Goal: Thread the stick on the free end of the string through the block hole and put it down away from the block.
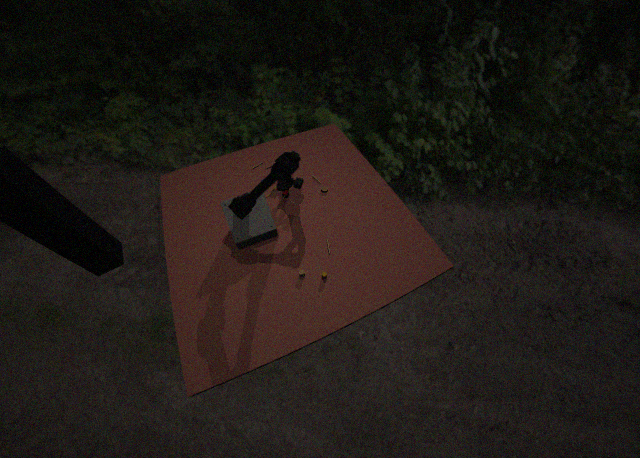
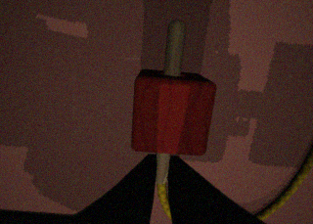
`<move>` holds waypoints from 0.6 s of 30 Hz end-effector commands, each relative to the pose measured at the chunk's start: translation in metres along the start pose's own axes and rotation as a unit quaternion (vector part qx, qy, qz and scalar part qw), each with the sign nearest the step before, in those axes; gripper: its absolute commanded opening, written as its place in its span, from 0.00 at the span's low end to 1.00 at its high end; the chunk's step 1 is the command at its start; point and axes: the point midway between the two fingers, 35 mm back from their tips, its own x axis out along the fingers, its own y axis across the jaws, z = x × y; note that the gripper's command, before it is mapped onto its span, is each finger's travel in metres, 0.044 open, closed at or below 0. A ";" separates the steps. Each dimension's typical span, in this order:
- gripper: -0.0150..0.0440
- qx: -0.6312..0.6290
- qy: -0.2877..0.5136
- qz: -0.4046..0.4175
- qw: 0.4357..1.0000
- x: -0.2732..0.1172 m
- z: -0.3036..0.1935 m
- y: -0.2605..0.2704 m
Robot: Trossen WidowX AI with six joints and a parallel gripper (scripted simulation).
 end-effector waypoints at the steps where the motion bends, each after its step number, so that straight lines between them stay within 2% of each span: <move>1: 0.25 -0.003 -0.003 0.000 1.000 0.002 0.005 -0.001; 2: 0.25 -0.003 -0.003 0.000 1.000 0.001 0.005 -0.001; 7: 0.46 0.000 -0.001 0.000 1.000 0.000 0.002 0.000; 10: 0.46 0.000 0.000 0.000 1.000 -0.002 0.001 0.000; 15: 0.46 0.000 0.002 -0.002 1.000 -0.070 -0.001 0.000; 18: 0.46 0.000 0.001 -0.002 1.000 -0.081 -0.001 -0.001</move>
